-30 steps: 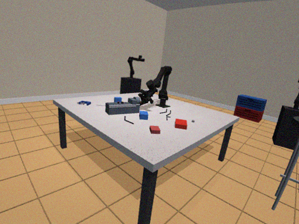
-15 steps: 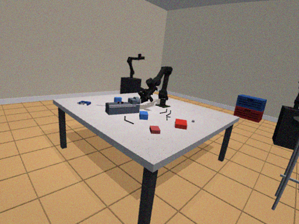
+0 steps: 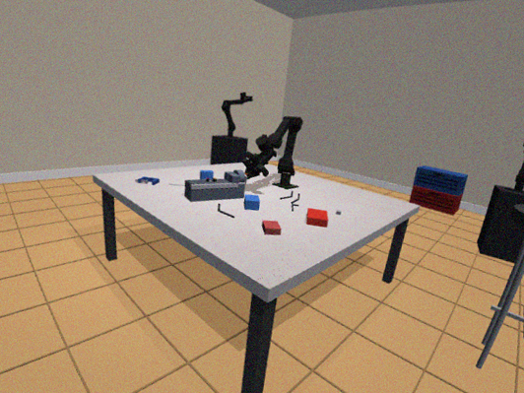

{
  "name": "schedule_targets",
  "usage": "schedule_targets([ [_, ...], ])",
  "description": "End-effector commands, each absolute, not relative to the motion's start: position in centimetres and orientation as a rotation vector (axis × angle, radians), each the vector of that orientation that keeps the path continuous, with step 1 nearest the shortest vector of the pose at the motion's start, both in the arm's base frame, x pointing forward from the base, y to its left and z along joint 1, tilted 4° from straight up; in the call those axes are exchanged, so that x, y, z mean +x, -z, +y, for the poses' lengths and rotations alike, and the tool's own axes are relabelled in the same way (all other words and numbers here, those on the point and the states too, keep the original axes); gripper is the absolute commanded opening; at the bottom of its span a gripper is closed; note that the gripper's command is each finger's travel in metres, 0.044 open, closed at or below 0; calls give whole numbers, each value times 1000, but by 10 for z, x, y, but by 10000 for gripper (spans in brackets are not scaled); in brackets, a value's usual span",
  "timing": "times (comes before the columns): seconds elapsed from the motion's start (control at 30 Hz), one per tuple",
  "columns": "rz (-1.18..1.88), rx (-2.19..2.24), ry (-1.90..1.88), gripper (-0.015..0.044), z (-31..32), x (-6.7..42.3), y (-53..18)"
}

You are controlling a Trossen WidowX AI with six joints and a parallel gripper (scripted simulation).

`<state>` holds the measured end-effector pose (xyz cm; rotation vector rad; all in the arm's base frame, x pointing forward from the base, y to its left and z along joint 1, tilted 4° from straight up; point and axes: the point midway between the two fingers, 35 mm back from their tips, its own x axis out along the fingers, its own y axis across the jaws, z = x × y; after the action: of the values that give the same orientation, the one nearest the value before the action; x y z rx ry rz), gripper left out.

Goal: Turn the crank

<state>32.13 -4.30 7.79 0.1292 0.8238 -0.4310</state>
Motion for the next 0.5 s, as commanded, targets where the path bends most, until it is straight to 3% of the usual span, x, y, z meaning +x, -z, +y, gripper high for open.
schedule_targets([
  [0.0,806,134,431,0,-41,322,-87],
  [0.47,806,134,431,0,-37,324,-94],
])
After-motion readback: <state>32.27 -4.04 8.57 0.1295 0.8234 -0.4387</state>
